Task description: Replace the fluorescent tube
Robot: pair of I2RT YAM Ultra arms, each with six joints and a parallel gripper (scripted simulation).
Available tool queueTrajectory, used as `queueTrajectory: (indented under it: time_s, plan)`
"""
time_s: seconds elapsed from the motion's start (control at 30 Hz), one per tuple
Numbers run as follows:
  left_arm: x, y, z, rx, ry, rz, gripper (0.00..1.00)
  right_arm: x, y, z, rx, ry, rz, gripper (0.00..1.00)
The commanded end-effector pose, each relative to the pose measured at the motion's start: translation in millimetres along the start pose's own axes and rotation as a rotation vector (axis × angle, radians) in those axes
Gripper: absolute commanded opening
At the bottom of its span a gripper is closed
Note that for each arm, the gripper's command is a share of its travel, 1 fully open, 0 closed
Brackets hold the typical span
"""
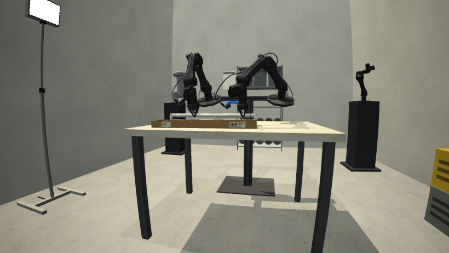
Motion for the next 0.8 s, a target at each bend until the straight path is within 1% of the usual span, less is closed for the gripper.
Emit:
queueTrajectory:
  time_s: [0.0, 0.33, 0.37, 0.43, 0.67, 0.77]
  plan:
    - [23.2, 5.2, 6.6, -0.010, 0.066, -0.041, 0.11, 20.3, -0.7, 10.4, -0.014, 0.072, 0.005, 0.11]
    - [23.2, 5.2, 6.7, -0.010, 0.066, -0.042, 0.11, 20.3, -0.7, 10.4, -0.014, 0.072, 0.006, 0.11]
    - [19.1, 4.6, 3.2, -0.014, 0.057, -0.028, 0.11, 21.6, -1.1, 12.8, -0.016, 0.091, 0.009, 0.11]
    - [10.5, 4.7, -5.5, -0.023, 0.033, -0.009, 0.11, 9.4, 0.5, 0.3, -0.011, 0.048, -0.001, 0.11]
    - [9.5, 6.0, -4.2, -0.003, 0.065, -0.005, 0.11, 6.7, 1.2, -0.7, 0.003, 0.069, 0.000, 0.11]
    - [9.4, 5.4, -6.0, -0.019, 0.052, -0.004, 0.11, 6.6, 1.7, -3.2, -0.007, 0.053, -0.003, 0.11]
Point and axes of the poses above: on each arm, the point where the finger pads meet when closed, its own x axis back along the fingers, its own z axis across the jaws, y = z × x, the point moved 9 cm from there along x, back along the fingers, and after that the axes turned 11 degrees about -x, right-handed, at the moved point
